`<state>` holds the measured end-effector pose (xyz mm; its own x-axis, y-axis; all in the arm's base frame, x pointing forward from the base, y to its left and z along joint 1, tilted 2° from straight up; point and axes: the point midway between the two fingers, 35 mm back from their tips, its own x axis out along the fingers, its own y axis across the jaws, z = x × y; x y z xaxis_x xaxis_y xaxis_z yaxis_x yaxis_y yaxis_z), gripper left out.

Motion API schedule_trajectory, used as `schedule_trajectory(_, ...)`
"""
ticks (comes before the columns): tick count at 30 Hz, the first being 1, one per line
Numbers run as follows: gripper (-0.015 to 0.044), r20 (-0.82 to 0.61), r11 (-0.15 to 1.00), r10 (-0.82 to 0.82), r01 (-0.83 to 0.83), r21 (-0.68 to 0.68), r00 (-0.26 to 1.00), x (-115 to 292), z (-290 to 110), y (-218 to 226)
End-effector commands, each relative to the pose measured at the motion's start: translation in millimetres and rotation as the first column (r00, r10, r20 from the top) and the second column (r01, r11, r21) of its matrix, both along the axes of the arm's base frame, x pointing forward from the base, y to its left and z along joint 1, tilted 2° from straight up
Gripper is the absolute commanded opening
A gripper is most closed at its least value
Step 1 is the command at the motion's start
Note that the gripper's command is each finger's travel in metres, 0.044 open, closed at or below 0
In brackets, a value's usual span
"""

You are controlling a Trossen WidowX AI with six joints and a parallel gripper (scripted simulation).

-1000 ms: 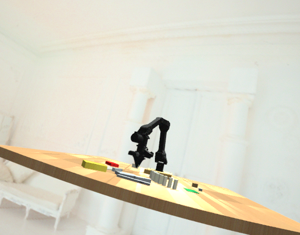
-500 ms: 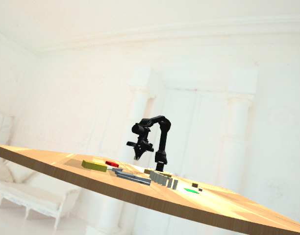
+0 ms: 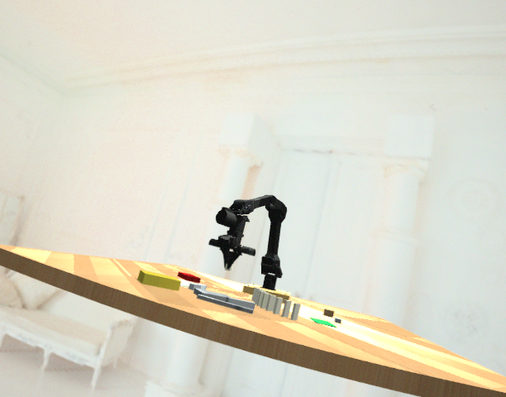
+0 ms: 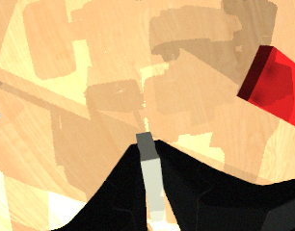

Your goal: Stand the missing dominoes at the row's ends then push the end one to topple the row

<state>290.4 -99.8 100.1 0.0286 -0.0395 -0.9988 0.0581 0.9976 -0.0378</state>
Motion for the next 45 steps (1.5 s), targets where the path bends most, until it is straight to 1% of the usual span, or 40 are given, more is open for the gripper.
schedule_trajectory(1, 0.002, 0.028, 0.614, -0.789, 0.788, 0.049, 0.613, 6, 6, -23)
schedule_trajectory(3, 0.002, 0.027, 0.528, -0.849, 0.848, 0.055, 0.527, 6, 6, -25)
schedule_trajectory(4, 0.002, 0.026, 0.518, -0.855, 0.853, 0.055, 0.518, 6, 6, -25)
schedule_trajectory(22, 0.002, 0.035, 0.524, -0.852, 0.85, 0.055, 0.522, 7, 5, -25)
schedule_trajectory(32, 0.002, 0.224, 0.618, -0.771, 0.785, 0.039, 0.596, 38, -20, -33)
schedule_trajectory(45, 0.002, 0.478, 0.676, -0.637, 0.736, -0.029, 0.604, 68, -42, -46)
